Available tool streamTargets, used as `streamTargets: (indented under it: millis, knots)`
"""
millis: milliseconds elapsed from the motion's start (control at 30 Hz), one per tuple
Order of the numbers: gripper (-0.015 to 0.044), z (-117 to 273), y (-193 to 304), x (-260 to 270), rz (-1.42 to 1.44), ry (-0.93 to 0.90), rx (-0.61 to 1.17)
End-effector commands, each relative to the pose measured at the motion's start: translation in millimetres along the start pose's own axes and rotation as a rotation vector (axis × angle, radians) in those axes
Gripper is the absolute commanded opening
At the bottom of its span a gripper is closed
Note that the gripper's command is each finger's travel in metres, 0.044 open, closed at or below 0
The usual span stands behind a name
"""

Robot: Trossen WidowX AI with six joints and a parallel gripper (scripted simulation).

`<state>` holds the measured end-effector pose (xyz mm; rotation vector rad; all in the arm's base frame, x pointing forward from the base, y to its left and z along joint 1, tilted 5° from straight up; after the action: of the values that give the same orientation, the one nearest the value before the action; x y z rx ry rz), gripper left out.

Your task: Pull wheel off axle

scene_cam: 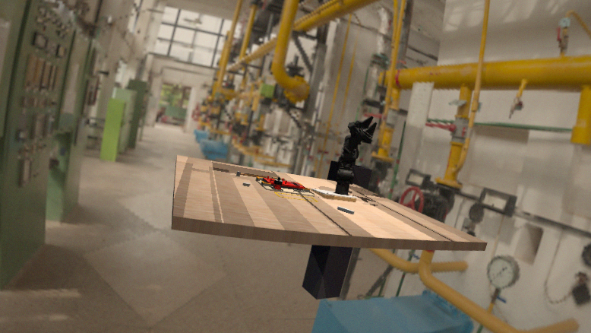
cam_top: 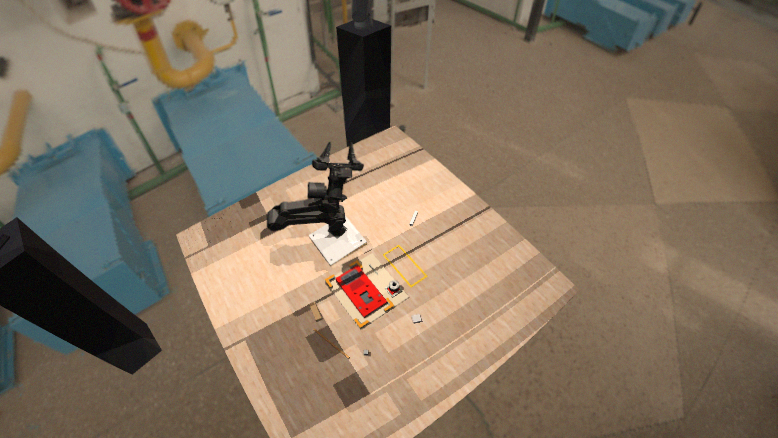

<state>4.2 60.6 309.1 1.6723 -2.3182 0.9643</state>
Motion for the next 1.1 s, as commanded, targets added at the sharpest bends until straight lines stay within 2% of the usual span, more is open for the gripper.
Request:
streamTargets:
  millis: [0,100,367,567,867,1067]
  knots:
    - [0.0374,-0.4,-0.5,-0.4,0.002,0.004,-0.003]
    - [0.03,-6.4,-8.7,-7.2,0.038,0.064,-0.044]
    - [0.03,-33.7,-67.6,-51.0,0.214,0.486,-0.245]
    - [0.03,-34.3,-120.3,-86.3,0.322,0.864,-0.36]
    - [0.03,5.2,-193.2,-124.8,0.393,1.444,-0.484]
    - [0.03,44.4,-231.8,-136.1,0.369,1.815,-0.456]
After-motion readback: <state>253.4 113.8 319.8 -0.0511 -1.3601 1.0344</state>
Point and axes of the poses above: the point midway between the two fingers, 35 mm back from their tips, its own z axis back along the fingers, its own x axis across the jaws, y = z × x, the point moved 9 cm from there along z, back along the fingers
